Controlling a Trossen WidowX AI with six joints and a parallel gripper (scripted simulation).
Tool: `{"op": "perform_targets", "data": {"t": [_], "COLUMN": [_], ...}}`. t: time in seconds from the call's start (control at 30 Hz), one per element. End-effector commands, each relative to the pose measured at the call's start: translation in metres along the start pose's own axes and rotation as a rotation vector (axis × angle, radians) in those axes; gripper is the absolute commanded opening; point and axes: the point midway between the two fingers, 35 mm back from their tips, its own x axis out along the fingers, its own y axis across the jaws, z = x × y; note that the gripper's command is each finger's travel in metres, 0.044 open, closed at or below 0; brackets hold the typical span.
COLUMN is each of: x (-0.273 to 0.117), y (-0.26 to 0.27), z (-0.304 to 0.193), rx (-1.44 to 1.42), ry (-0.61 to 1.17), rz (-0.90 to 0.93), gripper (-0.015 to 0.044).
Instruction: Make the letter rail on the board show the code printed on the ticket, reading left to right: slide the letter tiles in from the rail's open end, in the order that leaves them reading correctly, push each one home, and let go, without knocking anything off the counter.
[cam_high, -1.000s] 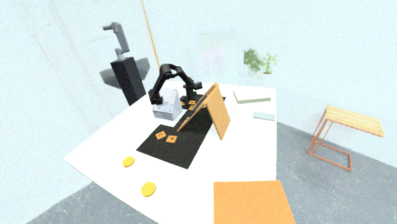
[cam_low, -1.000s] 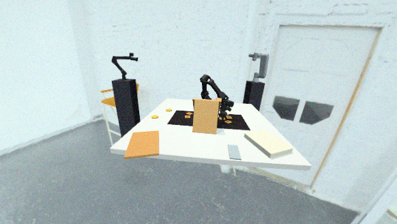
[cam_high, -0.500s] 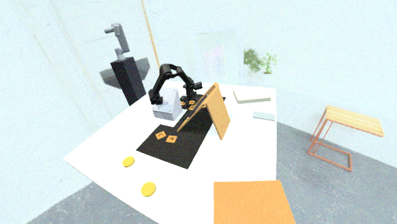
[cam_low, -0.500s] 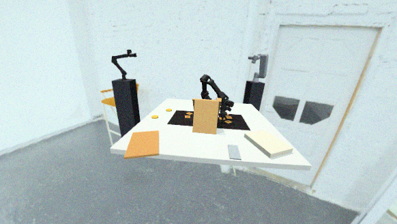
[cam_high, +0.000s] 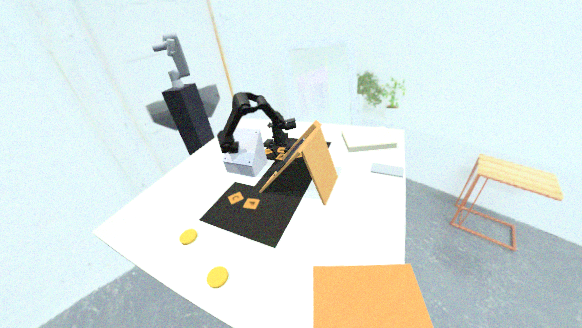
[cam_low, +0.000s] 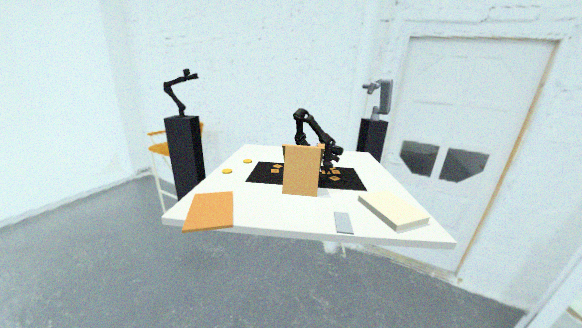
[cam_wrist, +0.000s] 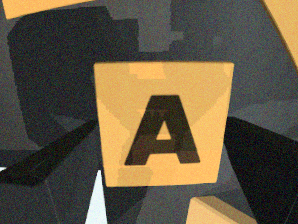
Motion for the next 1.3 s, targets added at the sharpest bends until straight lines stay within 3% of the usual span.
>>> {"op": "perform_targets", "data": {"t": [0.0,1.27], "x": [-0.003,-0.037], "y": [0.0,0.004], "z": [0.0,0.008], "rx": [0.003,-0.072], "ry": [-0.004,-0.051], "rz": [0.004,0.004], "gripper": [0.0,0.0]}}
